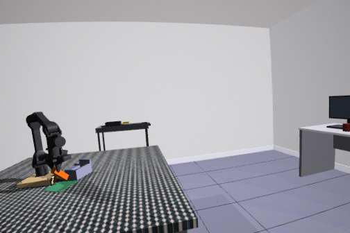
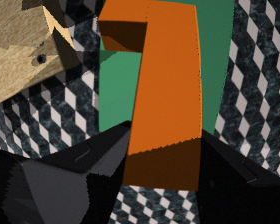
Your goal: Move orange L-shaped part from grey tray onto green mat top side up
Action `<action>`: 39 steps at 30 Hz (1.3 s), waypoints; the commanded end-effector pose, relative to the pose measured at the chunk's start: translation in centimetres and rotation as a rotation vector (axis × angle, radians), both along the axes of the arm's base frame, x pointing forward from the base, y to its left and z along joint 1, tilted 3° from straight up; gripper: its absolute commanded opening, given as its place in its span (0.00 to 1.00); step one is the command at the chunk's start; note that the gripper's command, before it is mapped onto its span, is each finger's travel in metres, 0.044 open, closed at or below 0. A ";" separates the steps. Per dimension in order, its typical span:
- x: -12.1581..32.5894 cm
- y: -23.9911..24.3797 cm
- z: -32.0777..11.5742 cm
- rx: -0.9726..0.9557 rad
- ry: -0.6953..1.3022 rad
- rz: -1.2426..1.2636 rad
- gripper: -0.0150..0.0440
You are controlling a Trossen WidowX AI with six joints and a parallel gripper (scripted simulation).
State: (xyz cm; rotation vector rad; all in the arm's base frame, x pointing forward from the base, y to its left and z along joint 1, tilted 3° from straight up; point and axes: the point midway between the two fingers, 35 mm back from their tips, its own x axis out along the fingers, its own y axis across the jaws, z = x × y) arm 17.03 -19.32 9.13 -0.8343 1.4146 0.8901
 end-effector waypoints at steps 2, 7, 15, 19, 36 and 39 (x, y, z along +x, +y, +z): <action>0.0 0.0 -0.7 -0.003 0.000 0.004 0.25; -0.1 0.0 -1.5 -0.003 0.000 0.004 0.25; -0.1 0.0 -2.1 -0.003 0.000 0.004 0.25; -0.1 0.1 -2.0 0.001 0.001 0.000 0.39; 0.2 -0.1 6.7 -0.002 0.000 0.004 0.93; 0.2 -0.1 6.9 -0.003 0.000 0.004 0.93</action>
